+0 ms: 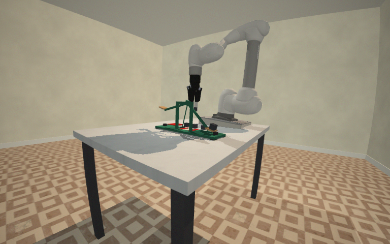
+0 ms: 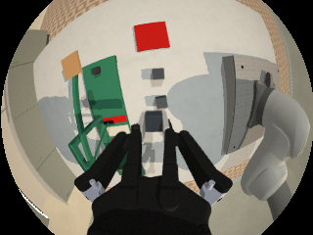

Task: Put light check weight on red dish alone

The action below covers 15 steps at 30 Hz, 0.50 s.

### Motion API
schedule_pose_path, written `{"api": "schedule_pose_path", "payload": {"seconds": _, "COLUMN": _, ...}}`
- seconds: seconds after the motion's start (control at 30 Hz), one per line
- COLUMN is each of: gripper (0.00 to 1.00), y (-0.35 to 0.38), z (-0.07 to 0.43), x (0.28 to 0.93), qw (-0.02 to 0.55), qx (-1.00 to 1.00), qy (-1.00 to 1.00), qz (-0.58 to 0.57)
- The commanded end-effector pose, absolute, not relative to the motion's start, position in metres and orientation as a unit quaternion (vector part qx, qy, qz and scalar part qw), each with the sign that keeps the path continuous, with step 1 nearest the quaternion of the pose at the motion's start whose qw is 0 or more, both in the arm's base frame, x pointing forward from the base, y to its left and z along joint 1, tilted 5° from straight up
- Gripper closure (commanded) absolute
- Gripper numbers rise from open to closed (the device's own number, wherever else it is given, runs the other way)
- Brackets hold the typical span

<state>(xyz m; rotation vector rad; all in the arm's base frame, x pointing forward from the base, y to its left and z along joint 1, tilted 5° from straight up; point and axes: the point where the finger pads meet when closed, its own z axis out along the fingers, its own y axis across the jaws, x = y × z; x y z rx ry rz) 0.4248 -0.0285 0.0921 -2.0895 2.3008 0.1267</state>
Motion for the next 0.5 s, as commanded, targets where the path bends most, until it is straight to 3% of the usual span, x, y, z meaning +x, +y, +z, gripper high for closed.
{"api": "schedule_pose_path", "payload": {"seconds": 0.0, "gripper": 0.76, "y": 0.030, "z": 0.077, "x": 0.423, "qw": 0.013, "qx": -0.671, "qy": 0.741, "qz": 0.039}}
{"api": "schedule_pose_path", "payload": {"seconds": 0.47, "gripper": 0.76, "y": 0.119, "z": 0.054, "x": 0.396, "qw": 0.013, "qx": -0.670, "qy": 0.741, "qz": 0.040}}
